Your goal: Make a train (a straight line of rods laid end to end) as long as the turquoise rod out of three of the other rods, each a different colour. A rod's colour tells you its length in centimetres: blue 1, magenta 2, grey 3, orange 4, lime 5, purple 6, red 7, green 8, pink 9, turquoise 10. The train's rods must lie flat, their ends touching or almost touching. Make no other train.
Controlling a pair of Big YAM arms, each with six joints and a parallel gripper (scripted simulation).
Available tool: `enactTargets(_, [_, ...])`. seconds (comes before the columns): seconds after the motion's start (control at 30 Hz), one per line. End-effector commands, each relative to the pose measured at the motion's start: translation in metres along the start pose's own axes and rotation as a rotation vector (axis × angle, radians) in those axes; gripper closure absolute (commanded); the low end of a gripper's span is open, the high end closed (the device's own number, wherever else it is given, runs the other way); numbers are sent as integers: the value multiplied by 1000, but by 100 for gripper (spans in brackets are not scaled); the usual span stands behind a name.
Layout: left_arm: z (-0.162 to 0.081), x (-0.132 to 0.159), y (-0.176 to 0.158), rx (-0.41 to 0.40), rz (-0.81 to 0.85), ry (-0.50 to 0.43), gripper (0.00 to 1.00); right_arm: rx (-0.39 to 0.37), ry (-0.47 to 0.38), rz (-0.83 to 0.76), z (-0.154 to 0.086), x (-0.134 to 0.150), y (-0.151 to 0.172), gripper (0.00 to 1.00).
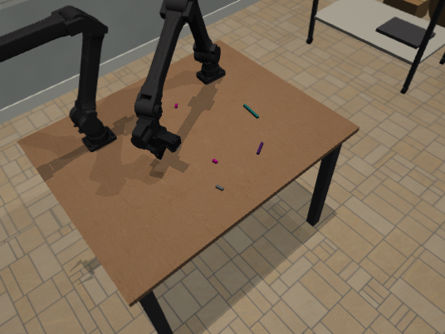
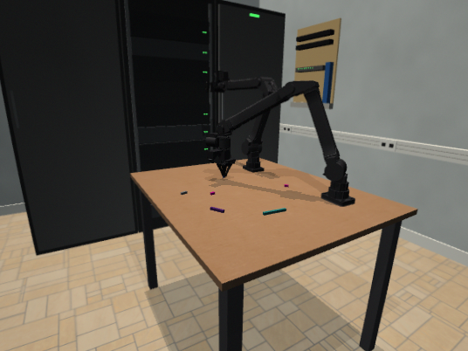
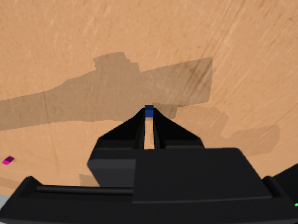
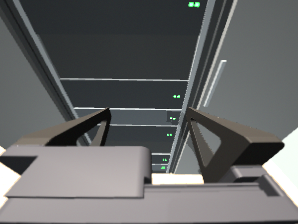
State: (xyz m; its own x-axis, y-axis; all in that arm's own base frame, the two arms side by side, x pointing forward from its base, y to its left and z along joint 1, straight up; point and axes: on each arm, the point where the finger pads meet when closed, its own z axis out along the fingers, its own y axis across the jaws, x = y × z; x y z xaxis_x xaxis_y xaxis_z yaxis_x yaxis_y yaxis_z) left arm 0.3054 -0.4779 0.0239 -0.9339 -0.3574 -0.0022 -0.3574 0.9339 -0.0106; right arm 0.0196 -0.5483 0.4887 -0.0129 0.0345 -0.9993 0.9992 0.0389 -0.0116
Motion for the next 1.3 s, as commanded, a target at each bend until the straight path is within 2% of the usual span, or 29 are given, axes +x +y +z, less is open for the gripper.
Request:
enactTargets(0.0, [13, -4, 1, -14, -16, 3, 96, 19, -35, 12, -4, -12, -9, 0])
enactTargets(1.27, [5, -7, -8, 3, -18, -1, 96, 19, -35, 12, -4, -12, -9, 0])
